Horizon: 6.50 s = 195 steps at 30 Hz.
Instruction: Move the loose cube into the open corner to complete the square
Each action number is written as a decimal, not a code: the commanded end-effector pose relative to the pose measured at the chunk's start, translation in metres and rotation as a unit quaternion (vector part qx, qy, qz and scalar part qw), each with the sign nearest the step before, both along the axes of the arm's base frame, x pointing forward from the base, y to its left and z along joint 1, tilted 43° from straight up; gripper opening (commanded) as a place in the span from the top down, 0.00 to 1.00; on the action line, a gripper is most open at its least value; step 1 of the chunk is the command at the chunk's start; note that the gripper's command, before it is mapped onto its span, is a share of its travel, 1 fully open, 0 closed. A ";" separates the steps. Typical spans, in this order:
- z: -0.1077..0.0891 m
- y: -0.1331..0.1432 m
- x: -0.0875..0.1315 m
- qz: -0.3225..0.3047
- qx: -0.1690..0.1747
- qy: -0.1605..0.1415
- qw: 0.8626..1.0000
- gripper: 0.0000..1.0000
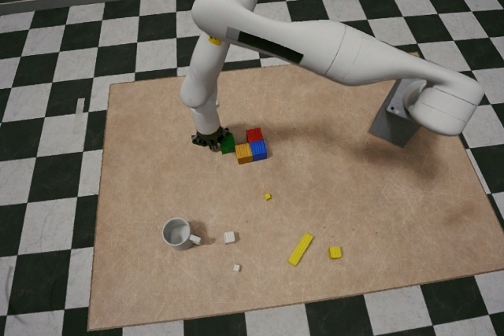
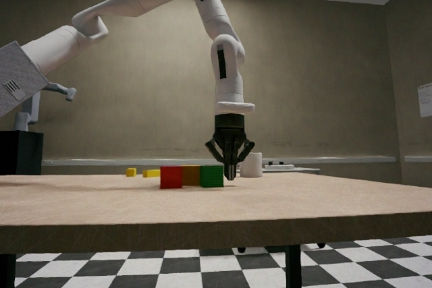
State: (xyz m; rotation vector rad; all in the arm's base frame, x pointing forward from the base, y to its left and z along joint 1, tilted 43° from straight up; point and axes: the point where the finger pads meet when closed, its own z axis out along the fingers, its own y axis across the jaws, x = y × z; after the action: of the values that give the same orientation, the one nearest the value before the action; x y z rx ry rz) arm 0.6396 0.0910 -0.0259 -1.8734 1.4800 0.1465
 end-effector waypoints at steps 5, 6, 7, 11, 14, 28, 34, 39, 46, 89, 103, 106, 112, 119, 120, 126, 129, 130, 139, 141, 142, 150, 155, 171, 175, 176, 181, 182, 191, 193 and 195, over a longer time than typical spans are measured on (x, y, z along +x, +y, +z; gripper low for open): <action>-0.001 -0.002 -0.001 -0.001 0.000 0.000 1.000 0.90; -0.001 -0.002 -0.002 -0.001 0.000 0.000 1.000 0.90; -0.001 -0.002 -0.002 -0.001 0.000 0.000 1.000 0.90; -0.001 -0.002 -0.002 -0.001 0.000 0.000 1.000 0.90; -0.001 -0.002 -0.002 -0.001 0.000 0.000 1.000 0.90; -0.001 -0.002 -0.002 -0.001 0.000 0.000 1.000 0.90; -0.001 -0.002 -0.002 -0.001 0.000 0.000 1.000 0.90; -0.001 -0.002 -0.002 -0.001 0.000 0.000 1.000 0.90; -0.001 -0.002 -0.002 -0.001 0.000 0.000 1.000 0.90; -0.003 -0.002 -0.007 -0.001 0.000 0.000 1.000 0.90; -0.006 -0.003 -0.012 -0.001 0.000 0.000 1.000 0.90; -0.007 -0.003 -0.013 -0.001 0.000 0.000 1.000 0.90; -0.008 -0.003 -0.016 -0.001 0.000 0.000 1.000 0.90; -0.010 -0.003 -0.019 -0.001 0.000 0.000 1.000 0.90; -0.010 -0.003 -0.019 -0.001 0.000 0.000 1.000 0.90; -0.012 -0.003 -0.022 -0.001 0.000 0.000 1.000 0.90; -0.013 -0.004 -0.024 -0.001 0.000 0.000 1.000 0.90; -0.013 -0.004 -0.024 -0.001 0.000 0.000 1.000 0.90; -0.015 -0.004 -0.028 -0.001 0.000 0.000 1.000 0.90; -0.015 -0.004 -0.029 -0.001 0.000 0.000 1.000 0.90; -0.016 -0.004 -0.030 -0.001 0.000 0.000 1.000 0.90; -0.018 -0.004 -0.034 -0.001 0.000 0.000 1.000 0.90; -0.018 -0.004 -0.035 -0.001 0.000 0.000 1.000 0.90; -0.021 -0.005 -0.040 -0.001 0.000 0.000 1.000 0.90; -0.022 -0.005 -0.041 -0.001 0.000 0.000 1.000 0.90; -0.022 -0.005 -0.041 -0.001 0.000 0.000 1.000 0.90; -0.022 -0.005 -0.043 -0.001 0.000 0.000 1.000 0.90; -0.023 -0.005 -0.043 -0.001 0.000 0.000 1.000 0.90; -0.023 -0.005 -0.044 -0.001 0.000 0.000 1.000 0.90; -0.023 -0.005 -0.044 -0.001 0.000 0.000 1.000 0.90; -0.023 -0.005 -0.044 -0.001 0.000 0.000 1.000 0.90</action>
State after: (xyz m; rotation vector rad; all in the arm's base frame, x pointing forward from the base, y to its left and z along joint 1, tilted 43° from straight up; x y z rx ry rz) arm 0.5956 0.0869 -0.0493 -1.8724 1.4810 0.1467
